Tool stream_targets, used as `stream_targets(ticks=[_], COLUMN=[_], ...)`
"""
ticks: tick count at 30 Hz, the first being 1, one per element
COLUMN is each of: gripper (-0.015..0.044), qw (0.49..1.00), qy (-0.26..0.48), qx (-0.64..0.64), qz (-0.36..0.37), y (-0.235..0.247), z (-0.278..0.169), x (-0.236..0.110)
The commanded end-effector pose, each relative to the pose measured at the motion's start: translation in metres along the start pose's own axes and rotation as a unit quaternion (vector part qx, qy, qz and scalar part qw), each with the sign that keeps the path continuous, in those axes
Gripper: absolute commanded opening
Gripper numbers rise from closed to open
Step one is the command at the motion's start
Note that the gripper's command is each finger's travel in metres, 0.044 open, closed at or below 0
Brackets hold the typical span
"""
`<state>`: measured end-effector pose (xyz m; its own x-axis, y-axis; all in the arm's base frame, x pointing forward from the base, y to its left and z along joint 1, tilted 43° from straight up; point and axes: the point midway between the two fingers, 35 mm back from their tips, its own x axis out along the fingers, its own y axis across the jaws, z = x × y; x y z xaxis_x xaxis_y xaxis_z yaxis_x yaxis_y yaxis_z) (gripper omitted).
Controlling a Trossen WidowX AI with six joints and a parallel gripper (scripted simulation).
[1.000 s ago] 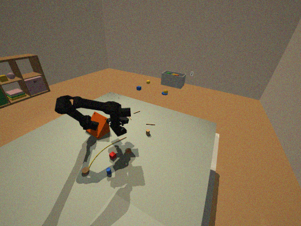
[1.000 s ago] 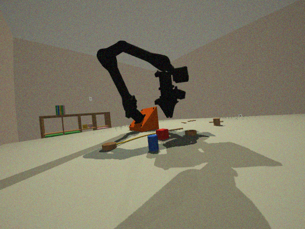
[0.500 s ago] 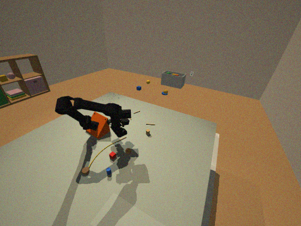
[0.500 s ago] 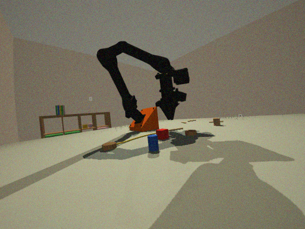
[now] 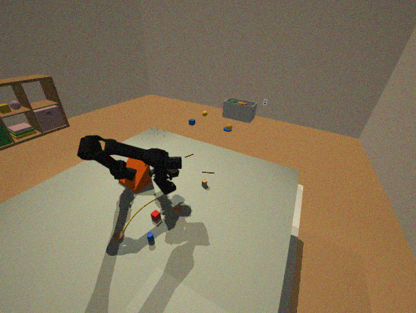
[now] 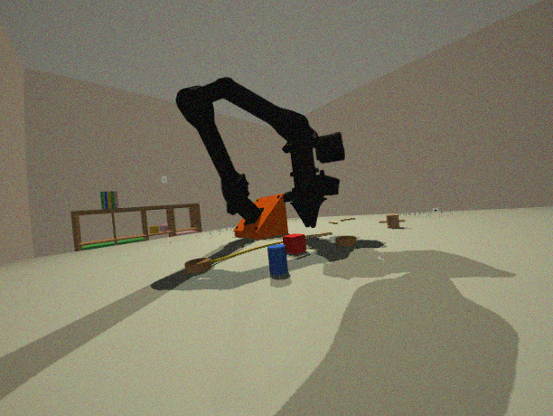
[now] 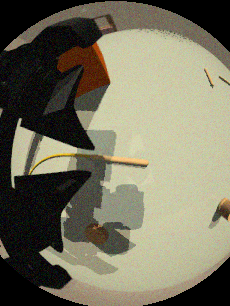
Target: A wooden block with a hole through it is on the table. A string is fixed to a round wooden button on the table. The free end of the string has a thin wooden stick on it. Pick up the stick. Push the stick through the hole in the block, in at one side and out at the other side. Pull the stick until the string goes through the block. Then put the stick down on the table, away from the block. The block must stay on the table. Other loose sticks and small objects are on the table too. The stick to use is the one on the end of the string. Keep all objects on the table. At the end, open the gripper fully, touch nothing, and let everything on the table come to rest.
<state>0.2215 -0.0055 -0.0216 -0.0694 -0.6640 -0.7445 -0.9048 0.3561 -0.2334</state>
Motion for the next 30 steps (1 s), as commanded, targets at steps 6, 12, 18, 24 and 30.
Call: stream_targets(ticks=[6,12,18,24,30], gripper=[0.0120,0.0120,0.0120,0.0120,0.0120], qw=[1.000,1.000,1.000,1.000,1.000], qy=[0.009,0.009,0.009,0.009,0.009], qx=[-0.007,-0.007,-0.007,-0.007,-0.007], qz=[0.003,0.003,0.003,0.003,0.003], y=[0.004,0.005,0.005,0.005,0.005], z=[-0.003,-0.004,-0.004,-0.004,-0.004], x=[0.018,0.026,0.027,0.027,0.027])
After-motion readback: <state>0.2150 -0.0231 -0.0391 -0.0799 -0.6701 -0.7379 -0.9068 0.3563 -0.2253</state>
